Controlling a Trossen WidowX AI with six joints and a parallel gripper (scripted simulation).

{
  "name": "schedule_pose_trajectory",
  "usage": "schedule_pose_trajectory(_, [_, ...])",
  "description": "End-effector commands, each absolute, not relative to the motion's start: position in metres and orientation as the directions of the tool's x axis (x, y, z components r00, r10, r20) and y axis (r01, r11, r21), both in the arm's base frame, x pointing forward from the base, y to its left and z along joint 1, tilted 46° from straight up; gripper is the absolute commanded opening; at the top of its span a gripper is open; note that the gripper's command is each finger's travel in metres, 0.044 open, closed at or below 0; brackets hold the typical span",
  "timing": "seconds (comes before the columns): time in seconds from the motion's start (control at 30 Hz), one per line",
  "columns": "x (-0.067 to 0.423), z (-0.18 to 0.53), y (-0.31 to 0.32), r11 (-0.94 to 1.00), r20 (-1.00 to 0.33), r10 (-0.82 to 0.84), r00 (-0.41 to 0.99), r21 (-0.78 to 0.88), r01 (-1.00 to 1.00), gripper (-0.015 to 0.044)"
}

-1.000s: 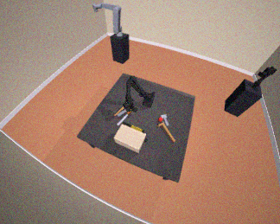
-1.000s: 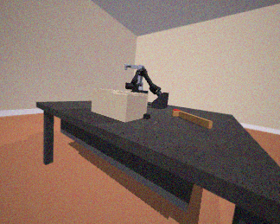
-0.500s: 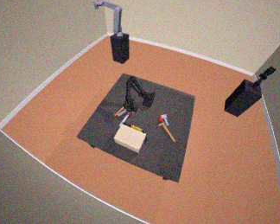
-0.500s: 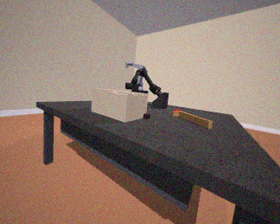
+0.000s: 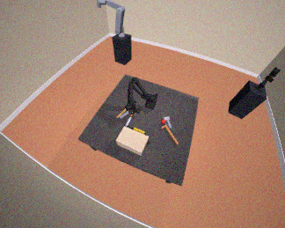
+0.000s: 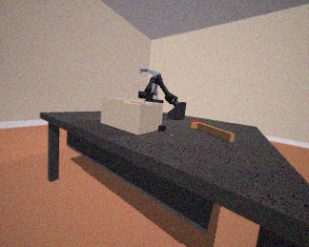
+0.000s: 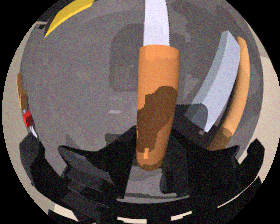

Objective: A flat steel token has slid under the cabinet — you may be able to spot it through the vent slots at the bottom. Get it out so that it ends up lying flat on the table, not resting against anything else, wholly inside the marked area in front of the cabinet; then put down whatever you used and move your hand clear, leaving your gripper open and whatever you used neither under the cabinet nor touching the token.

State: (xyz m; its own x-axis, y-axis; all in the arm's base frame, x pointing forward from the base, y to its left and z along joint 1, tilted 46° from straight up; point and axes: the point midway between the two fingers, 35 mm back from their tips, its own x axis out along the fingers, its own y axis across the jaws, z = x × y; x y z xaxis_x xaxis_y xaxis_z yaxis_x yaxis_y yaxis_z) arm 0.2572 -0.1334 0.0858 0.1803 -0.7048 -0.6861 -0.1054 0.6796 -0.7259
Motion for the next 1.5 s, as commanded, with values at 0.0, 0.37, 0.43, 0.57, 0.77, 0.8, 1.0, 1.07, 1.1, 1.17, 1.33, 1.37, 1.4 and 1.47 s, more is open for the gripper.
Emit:
schedule_pose_trajectory(0.0, [0.259,0.088,-0.133,0.671,-0.684,-0.705,0.187,-0.729,-0.138,0.0000])
schedule_pose_trajectory(0.37, [0.259,0.087,-0.133,0.649,-0.684,-0.705,0.187,-0.728,-0.221,0.0000])
schedule_pose_trajectory(0.43, [0.259,0.087,-0.133,0.644,-0.684,-0.705,0.187,-0.728,-0.236,0.0000])
schedule_pose_trajectory(0.57, [0.259,0.087,-0.133,0.634,-0.684,-0.705,0.187,-0.726,-0.266,0.0000])
schedule_pose_trajectory(0.77, [0.257,0.087,-0.133,0.630,-0.684,-0.705,0.187,-0.725,-0.279,0.0000])
schedule_pose_trajectory(0.8, [0.256,0.087,-0.133,0.630,-0.684,-0.705,0.187,-0.725,-0.278,0.0000])
schedule_pose_trajectory(1.0, [0.250,0.088,-0.135,0.631,-0.684,-0.705,0.187,-0.725,-0.277,0.0000])
schedule_pose_trajectory(1.07, [0.248,0.088,-0.136,0.631,-0.684,-0.705,0.186,-0.725,-0.277,0.0000])
schedule_pose_trajectory(1.1, [0.247,0.088,-0.136,0.631,-0.684,-0.705,0.186,-0.725,-0.277,0.0000])
schedule_pose_trajectory(1.17, [0.245,0.088,-0.137,0.631,-0.684,-0.705,0.186,-0.725,-0.277,0.0000])
schedule_pose_trajectory(1.33, [0.244,0.087,-0.138,0.632,-0.686,-0.705,0.181,-0.723,-0.277,0.0052])
schedule_pose_trajectory(1.37, [0.244,0.086,-0.138,0.633,-0.686,-0.705,0.179,-0.723,-0.278,0.0079])
schedule_pose_trajectory(1.4, [0.244,0.086,-0.138,0.633,-0.686,-0.705,0.179,-0.723,-0.278,0.0105])
schedule_pose_trajectory(1.47, [0.244,0.086,-0.138,0.633,-0.686,-0.705,0.179,-0.723,-0.278,0.0157])
